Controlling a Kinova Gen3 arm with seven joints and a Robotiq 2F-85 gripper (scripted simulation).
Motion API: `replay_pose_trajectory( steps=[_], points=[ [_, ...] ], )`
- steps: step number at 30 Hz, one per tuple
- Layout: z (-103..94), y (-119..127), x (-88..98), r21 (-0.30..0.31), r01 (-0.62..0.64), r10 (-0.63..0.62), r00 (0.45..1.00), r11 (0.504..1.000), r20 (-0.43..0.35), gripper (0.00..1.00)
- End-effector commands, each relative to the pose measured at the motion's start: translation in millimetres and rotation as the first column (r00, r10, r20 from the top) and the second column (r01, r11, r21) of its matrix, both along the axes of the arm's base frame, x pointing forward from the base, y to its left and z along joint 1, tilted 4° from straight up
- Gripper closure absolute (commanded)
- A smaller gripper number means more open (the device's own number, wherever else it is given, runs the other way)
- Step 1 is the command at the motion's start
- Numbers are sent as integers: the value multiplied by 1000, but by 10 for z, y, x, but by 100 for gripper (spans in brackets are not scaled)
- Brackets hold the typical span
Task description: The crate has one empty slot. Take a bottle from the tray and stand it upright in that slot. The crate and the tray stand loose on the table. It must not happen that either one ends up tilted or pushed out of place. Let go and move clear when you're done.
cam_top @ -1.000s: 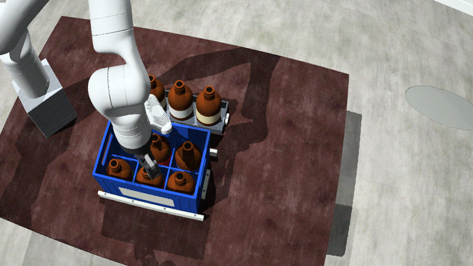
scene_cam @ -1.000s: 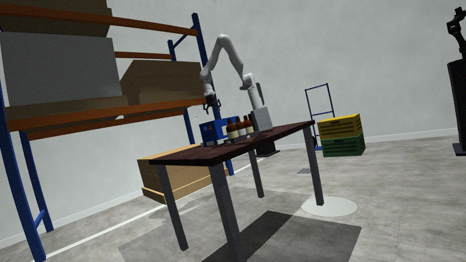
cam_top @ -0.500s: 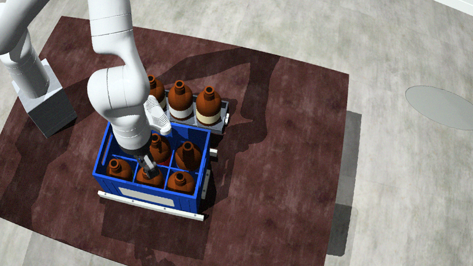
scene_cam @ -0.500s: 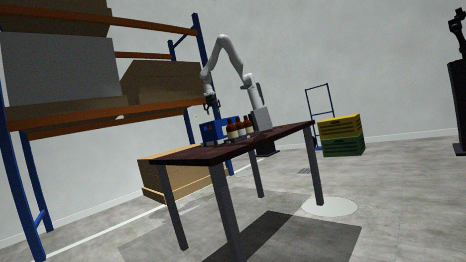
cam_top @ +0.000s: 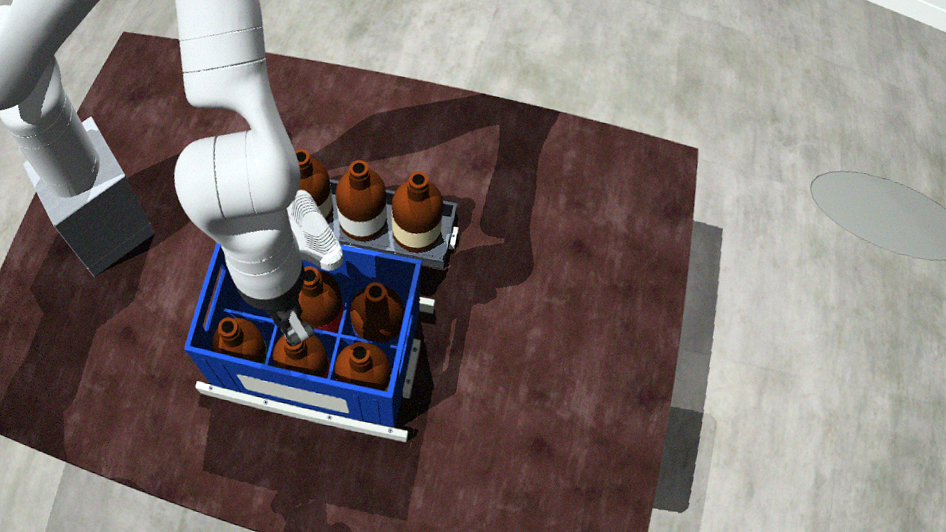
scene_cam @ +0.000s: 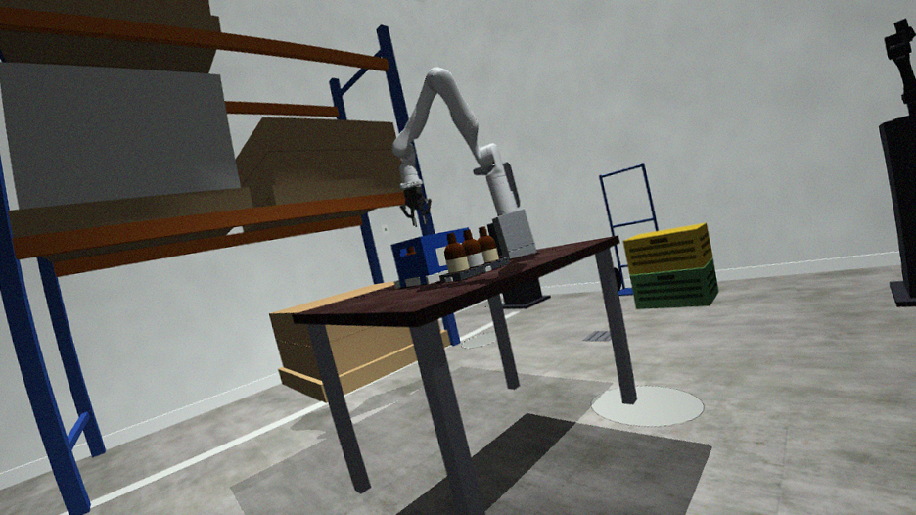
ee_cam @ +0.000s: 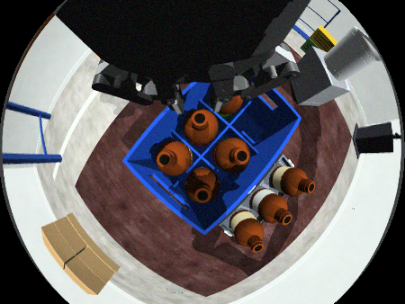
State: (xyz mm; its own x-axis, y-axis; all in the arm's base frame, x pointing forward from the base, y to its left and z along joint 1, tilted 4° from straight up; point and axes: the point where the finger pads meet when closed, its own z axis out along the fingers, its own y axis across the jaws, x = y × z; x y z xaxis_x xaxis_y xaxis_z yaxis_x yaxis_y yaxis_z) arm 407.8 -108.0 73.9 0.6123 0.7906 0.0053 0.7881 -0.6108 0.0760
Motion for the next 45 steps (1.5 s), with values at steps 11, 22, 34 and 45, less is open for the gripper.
replay_pose_trajectory(
  steps=[11,22,34,45],
  points=[
    [5,-1,4,0,0,0,1000,1000,1,100],
    [-12,360,88,2,2,-2,1000,1000,0,100],
    [-76,1775,115,3,9,-9,1000,1000,-2,100],
    [-110,2587,-87,1,12,-12,1000,1000,2,100]
  ],
)
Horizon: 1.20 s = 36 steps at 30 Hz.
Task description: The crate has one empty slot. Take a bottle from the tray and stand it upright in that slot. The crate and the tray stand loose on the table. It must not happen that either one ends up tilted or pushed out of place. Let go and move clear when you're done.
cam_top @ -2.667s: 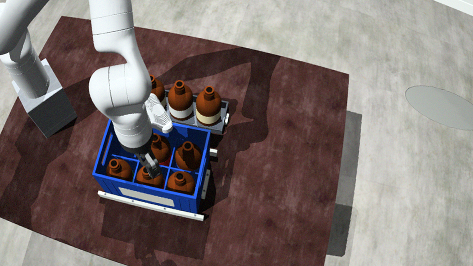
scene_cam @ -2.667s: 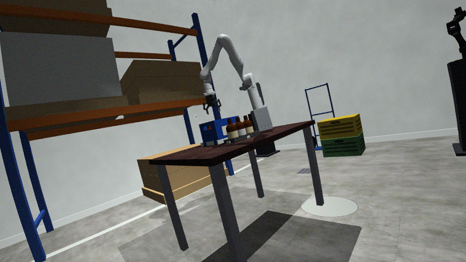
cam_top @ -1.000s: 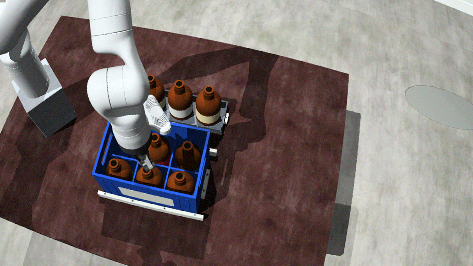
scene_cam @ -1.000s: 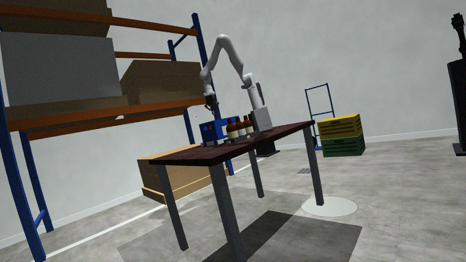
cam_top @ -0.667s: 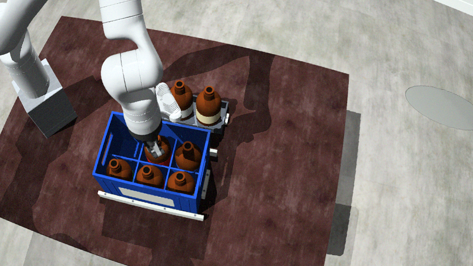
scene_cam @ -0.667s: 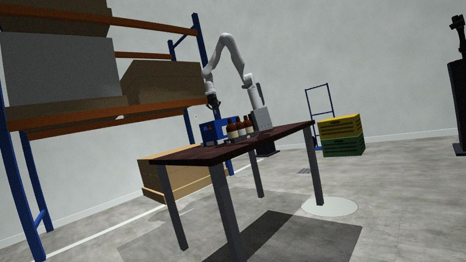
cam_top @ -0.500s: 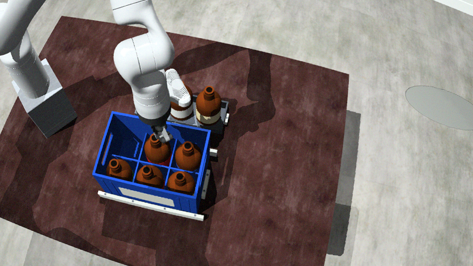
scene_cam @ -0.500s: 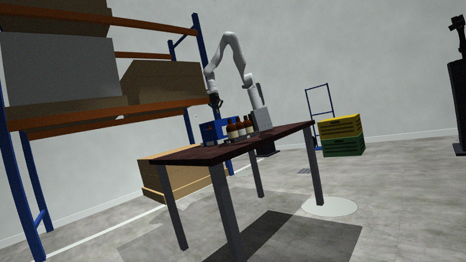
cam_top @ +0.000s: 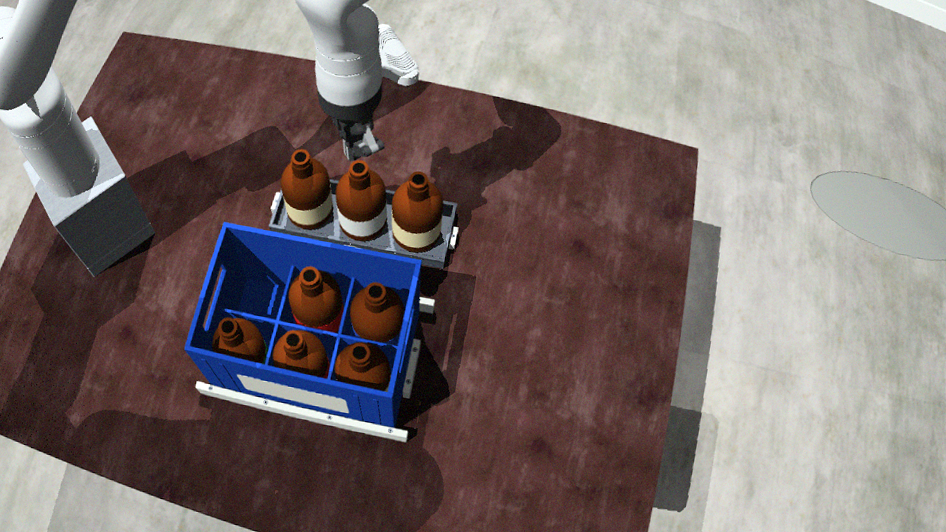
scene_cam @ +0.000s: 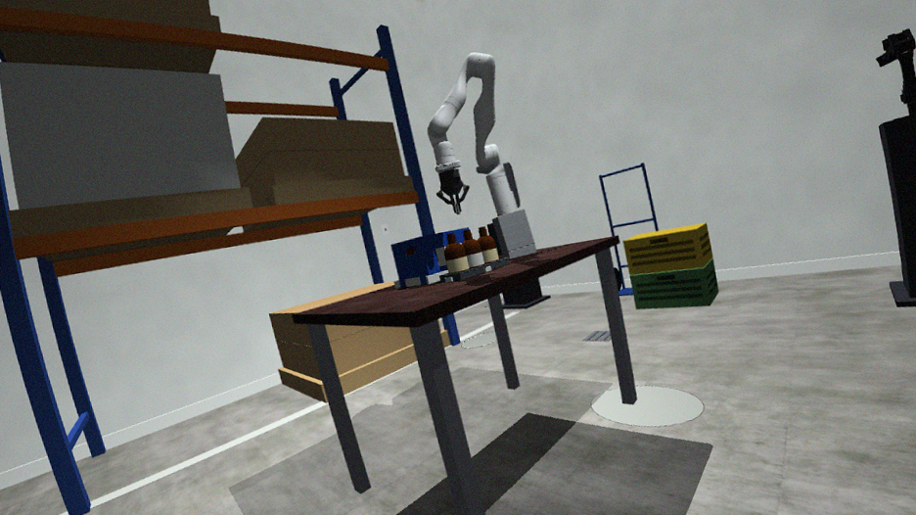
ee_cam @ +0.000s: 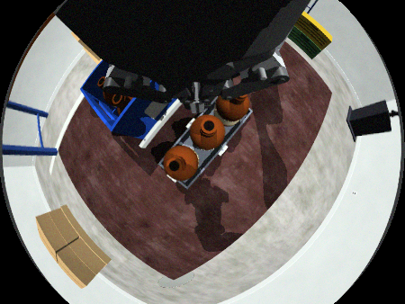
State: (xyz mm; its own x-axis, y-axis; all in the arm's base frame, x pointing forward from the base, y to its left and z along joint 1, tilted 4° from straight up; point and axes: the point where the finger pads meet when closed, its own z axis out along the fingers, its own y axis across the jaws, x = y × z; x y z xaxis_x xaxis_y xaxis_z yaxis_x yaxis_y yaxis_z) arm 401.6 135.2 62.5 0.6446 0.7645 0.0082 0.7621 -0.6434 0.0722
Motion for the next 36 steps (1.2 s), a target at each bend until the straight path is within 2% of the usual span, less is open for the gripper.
replay_pose_trajectory(
  steps=[1,4,5,36],
  points=[
    [4,177,-33,-4,-30,30,1000,1000,3,100],
    [3,195,-40,-4,-29,29,1000,1000,3,100],
    [3,195,-40,-4,-29,29,1000,1000,3,36],
    [3,195,-40,-4,-29,29,1000,1000,3,36]
  ],
)
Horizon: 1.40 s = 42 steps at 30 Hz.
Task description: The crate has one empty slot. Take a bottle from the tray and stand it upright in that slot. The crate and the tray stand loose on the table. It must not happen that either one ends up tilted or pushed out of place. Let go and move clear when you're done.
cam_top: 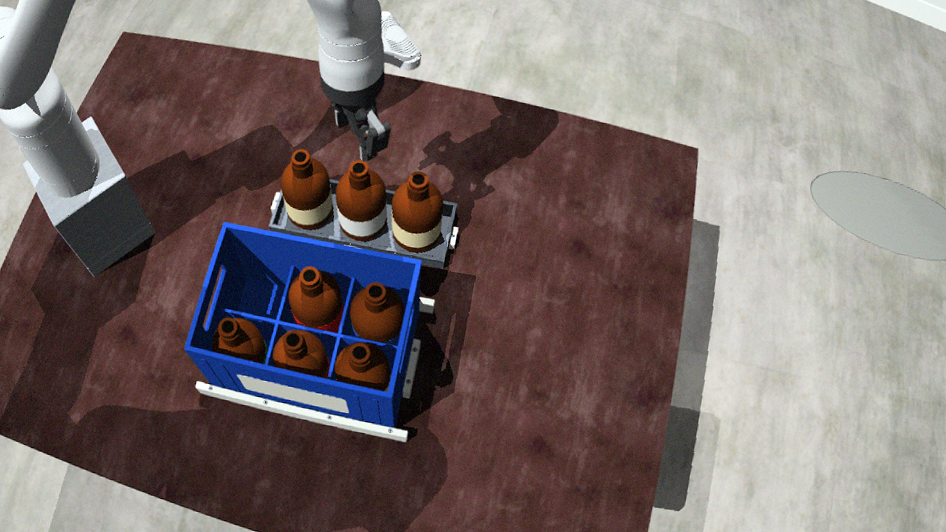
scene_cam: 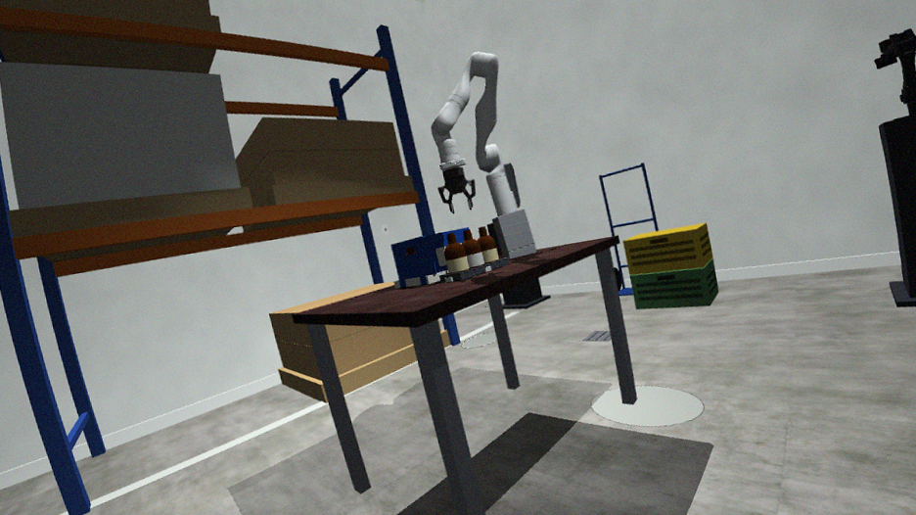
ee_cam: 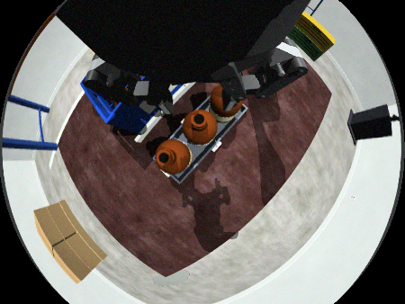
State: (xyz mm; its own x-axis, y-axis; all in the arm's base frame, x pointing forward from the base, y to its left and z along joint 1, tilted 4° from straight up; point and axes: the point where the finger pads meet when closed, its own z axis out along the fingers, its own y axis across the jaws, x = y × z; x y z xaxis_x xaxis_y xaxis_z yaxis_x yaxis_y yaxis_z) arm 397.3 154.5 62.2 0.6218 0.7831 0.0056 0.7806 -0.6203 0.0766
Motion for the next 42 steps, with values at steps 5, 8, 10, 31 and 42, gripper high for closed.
replay_pose_trajectory(
  steps=[5,8,10,31,42],
  points=[
    [5,2,4,1,0,0,1000,1000,1,36],
    [2,2,4,1,0,0,1000,1000,1,36],
    [-3,2,4,1,0,0,1000,1000,1,36],
    [-156,-4,15,1,0,0,1000,1000,1,36],
    [-313,-11,26,1,0,0,1000,1000,1,36]
  ],
)
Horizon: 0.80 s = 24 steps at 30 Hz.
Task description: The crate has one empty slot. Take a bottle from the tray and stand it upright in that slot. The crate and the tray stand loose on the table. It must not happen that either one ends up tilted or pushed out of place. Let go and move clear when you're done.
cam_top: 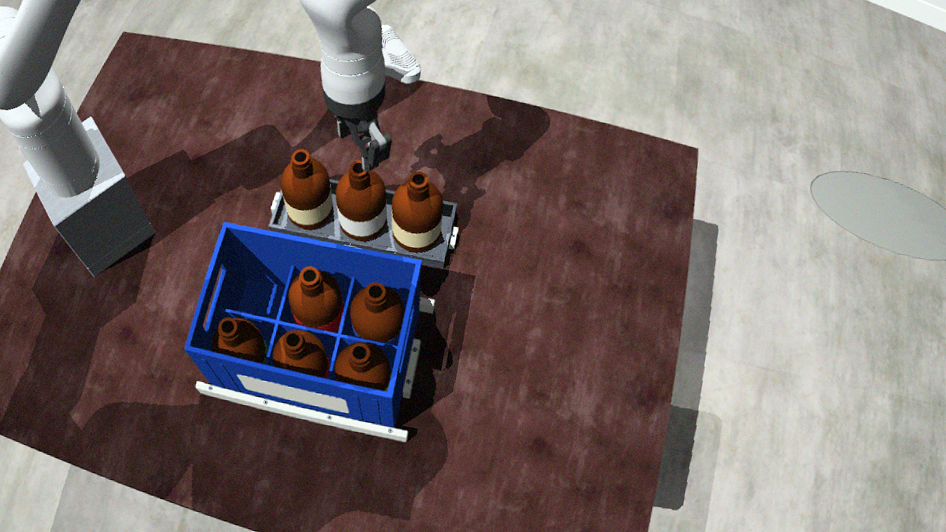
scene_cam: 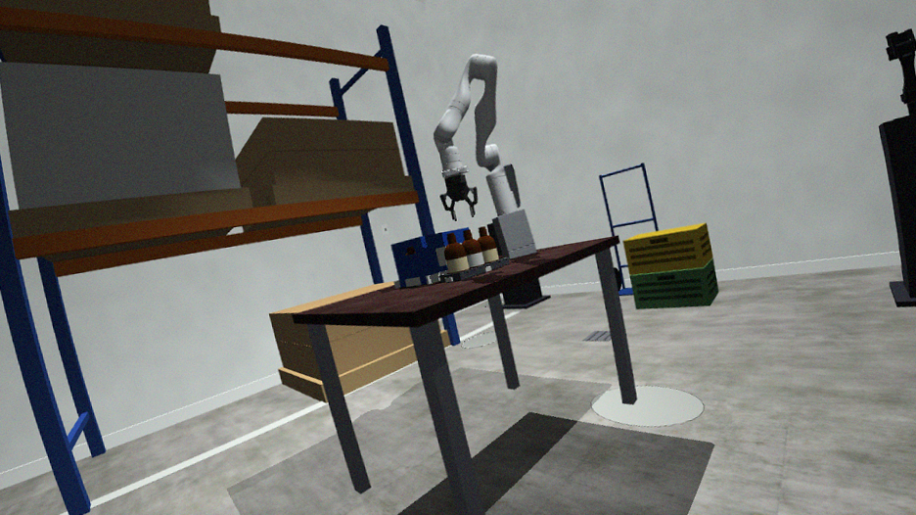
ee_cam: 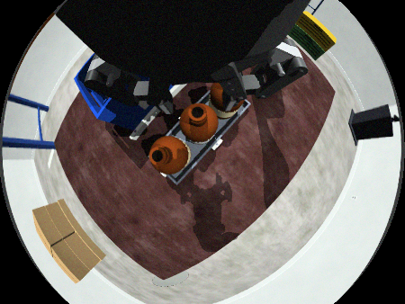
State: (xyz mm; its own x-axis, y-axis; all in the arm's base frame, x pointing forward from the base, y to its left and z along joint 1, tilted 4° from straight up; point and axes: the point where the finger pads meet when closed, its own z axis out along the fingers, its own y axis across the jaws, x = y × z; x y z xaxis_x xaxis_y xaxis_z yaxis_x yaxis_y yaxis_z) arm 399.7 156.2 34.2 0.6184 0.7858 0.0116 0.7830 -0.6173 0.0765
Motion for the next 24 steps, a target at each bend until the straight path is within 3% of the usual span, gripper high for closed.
replay_pose_trajectory(
  steps=[1,24],
  points=[
    [-46,-28,2,-4,4,-4,1000,1000,-2,36],
    [-180,-34,11,-4,4,-4,1000,1000,-2,36]
  ],
)
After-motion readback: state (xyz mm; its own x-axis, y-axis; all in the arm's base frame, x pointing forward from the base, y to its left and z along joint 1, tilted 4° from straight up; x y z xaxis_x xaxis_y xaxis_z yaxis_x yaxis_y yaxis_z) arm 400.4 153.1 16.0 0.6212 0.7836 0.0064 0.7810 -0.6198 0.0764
